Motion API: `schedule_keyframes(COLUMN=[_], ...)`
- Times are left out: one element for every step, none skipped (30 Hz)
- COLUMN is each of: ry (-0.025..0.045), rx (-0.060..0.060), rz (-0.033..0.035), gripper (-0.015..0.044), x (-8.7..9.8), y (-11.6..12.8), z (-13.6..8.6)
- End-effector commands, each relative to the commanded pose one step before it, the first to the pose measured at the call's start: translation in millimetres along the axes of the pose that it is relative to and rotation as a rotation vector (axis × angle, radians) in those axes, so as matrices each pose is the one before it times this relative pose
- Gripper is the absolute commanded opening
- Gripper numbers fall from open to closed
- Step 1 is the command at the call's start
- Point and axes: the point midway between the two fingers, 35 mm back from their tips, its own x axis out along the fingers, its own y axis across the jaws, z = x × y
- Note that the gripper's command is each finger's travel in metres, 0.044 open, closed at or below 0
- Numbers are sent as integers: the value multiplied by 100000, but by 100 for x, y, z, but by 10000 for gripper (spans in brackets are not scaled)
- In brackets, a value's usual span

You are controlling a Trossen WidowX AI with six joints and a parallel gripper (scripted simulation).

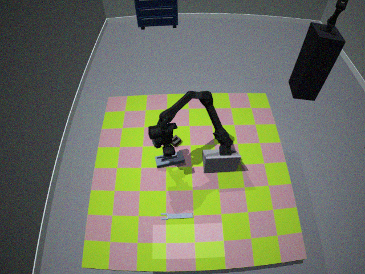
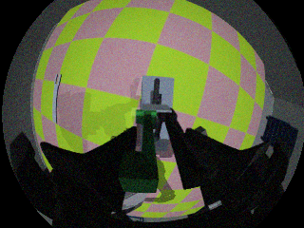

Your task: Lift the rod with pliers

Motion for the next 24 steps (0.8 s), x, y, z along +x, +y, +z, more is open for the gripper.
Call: schedule_keyframes(ry=[-3290, -469, -469, -469, -469, -469, -469, -468, -468, -468, -468, -468, -468, -467, -467, -467, -467, -467, -467, -466, -466, -466, -466, -466], rx=[6, 6, 7, 7, 7, 7, 7, 7, 7, 7, 7, 8, 8, 8, 8, 8, 8, 8, 9, 9, 9, 9, 9, 9], rz=[-262, 5, 4, 3, 3, 2, 1, 1, 0, 0, -1, -2, -2, -3, -3, -4, -5, -5, -6, -6, -7, -8, -8, -9], gripper=[105, 105, 105, 105, 105, 105, 105, 105, 105, 105, 105, 105, 105, 105, 105, 105, 105, 105, 105, 105, 105, 105, 105, 105], x=[-773, -82, -82, -82, -82, -82, -82, -82, -82, -82, -83, -83, -83, -83, -83, -83, -83, -83, -83, -83, -83, -83, -83, -83], y=[-137, -19, -19, -19, -19, -19, -19, -19, -20, -20, -20, -20, -20, -20, -20, -21, -21, -21, -21, -21, -21, -22, -22, -22], z=[292, 48, 48, 48, 48, 49, 49, 49, 49, 49, 49, 49, 50, 50, 50, 50, 50, 50, 50, 51, 51, 51, 51, 51])
